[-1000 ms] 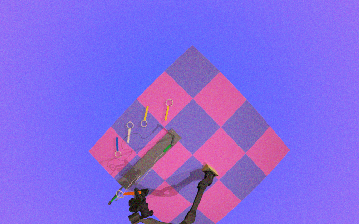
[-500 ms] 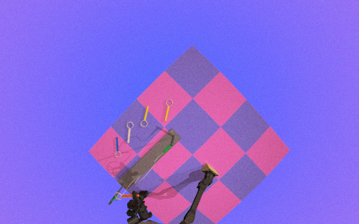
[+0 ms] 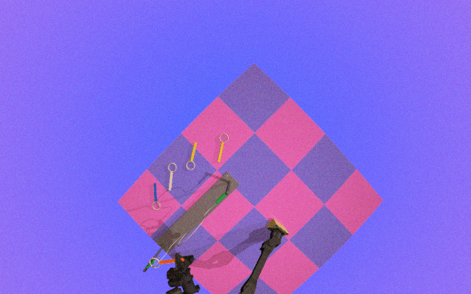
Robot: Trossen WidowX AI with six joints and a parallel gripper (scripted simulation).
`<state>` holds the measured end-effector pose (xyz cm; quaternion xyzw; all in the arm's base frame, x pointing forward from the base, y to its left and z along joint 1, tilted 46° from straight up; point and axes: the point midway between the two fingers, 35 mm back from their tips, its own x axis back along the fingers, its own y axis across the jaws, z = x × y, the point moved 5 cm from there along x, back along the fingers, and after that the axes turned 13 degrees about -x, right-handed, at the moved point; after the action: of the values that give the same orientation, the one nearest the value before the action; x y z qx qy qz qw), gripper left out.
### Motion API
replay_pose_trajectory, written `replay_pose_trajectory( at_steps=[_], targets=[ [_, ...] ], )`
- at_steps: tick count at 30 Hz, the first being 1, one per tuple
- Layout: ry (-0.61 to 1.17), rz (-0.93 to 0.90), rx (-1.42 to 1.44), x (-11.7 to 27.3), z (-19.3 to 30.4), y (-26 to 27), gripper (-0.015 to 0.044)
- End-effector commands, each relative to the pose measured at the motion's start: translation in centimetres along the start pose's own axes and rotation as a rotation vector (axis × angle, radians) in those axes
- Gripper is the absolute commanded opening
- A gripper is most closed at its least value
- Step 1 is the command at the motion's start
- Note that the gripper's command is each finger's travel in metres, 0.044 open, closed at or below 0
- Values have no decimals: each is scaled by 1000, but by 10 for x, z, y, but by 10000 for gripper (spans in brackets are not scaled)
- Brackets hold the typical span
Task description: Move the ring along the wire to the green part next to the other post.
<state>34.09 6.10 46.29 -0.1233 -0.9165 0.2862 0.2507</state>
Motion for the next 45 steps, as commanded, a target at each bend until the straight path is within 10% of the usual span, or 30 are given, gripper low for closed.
replay_pose_trajectory(
  at_steps=[1, 45],
  targets=[
    [2, -28, -58, 1, -1, 0, -150],
    [86, -479, -833, 7, -6, 28, -150]
  ],
)
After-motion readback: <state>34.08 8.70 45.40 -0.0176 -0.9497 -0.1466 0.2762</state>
